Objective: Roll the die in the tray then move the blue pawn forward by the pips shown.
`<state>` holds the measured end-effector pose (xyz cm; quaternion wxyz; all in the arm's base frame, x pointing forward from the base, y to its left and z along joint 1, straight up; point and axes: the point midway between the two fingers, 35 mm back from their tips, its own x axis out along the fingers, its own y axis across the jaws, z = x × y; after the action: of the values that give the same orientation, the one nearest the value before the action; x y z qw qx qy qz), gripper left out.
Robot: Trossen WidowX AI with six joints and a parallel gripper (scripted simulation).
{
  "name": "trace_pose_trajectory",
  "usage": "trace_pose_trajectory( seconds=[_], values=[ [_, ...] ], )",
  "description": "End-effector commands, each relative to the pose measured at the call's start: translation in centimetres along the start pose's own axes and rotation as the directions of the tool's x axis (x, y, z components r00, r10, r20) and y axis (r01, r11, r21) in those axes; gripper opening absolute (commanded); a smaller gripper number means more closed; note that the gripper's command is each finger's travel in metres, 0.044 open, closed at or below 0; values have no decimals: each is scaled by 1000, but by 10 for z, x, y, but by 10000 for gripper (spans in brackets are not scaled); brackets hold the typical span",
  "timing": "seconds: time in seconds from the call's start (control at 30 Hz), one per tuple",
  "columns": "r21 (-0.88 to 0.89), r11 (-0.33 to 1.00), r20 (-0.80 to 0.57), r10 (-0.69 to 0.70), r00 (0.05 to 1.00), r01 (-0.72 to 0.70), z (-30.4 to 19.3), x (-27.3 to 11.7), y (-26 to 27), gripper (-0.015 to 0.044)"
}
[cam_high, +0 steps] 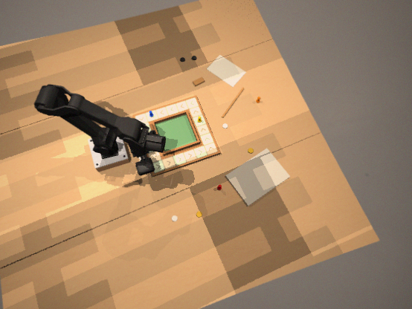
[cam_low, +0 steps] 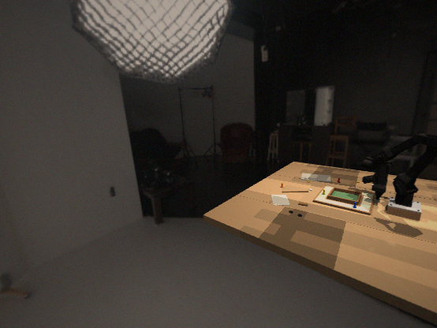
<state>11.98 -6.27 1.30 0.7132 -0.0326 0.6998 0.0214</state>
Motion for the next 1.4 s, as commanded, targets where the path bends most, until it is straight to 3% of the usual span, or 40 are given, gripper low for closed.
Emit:
trace_pose_trajectory(
  seconds=[0.0,0.2,0.4,0.67,0.77,1.37],
  values=[
    [-5,1000,-3,9,1000,-9,-1,8,1,275],
    [-5,1000,-3,9,1000,-9,-1,15,2,275],
    [-5,1000,-3,9,1000,-9,-1,15,2,118],
    [-5,1000,-3,9,1000,-9,-1,15,2,64],
    [-5,1000,-3,9,1000,-9,0,12,1,0],
    [-5,1000,-2,9,1000,-9,5,-79,5,0]
  ],
)
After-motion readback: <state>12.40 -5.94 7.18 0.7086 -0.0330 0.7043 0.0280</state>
